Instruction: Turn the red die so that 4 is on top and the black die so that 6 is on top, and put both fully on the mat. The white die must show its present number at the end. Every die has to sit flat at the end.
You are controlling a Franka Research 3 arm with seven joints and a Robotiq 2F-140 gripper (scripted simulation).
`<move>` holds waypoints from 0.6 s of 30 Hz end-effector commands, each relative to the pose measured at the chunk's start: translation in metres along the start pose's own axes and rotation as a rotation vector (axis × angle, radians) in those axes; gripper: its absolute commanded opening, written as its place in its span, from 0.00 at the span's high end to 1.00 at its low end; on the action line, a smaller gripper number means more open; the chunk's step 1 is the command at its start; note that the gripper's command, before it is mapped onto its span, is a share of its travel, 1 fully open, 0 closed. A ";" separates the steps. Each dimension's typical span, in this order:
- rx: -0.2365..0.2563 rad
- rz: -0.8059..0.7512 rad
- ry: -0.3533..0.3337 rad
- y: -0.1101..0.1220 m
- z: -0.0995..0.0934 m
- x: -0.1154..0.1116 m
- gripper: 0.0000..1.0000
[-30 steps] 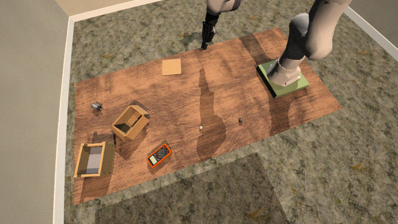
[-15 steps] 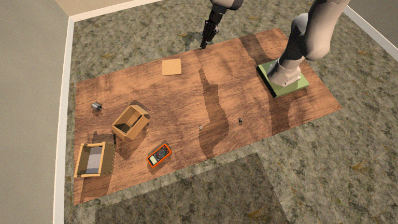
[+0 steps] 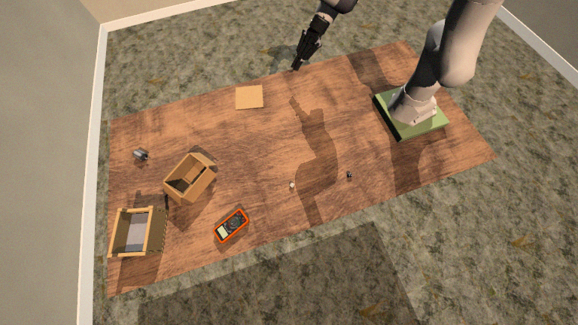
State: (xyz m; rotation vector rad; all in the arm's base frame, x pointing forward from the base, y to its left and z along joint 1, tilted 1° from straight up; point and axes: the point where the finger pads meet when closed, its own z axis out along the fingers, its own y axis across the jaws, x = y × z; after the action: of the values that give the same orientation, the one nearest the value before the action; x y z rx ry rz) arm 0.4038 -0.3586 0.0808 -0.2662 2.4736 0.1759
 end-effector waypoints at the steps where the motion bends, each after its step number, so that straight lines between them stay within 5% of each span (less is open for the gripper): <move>1: -0.028 -0.134 -0.101 0.008 0.004 -0.003 0.84; 15: -0.039 -0.132 -0.286 0.007 0.002 0.001 0.84; 18: -0.045 -0.131 -0.370 0.006 0.002 0.004 0.84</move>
State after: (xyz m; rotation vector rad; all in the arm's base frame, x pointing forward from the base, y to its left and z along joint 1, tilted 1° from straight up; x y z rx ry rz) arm 0.3938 -0.3628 0.0725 -0.2584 2.2142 0.2204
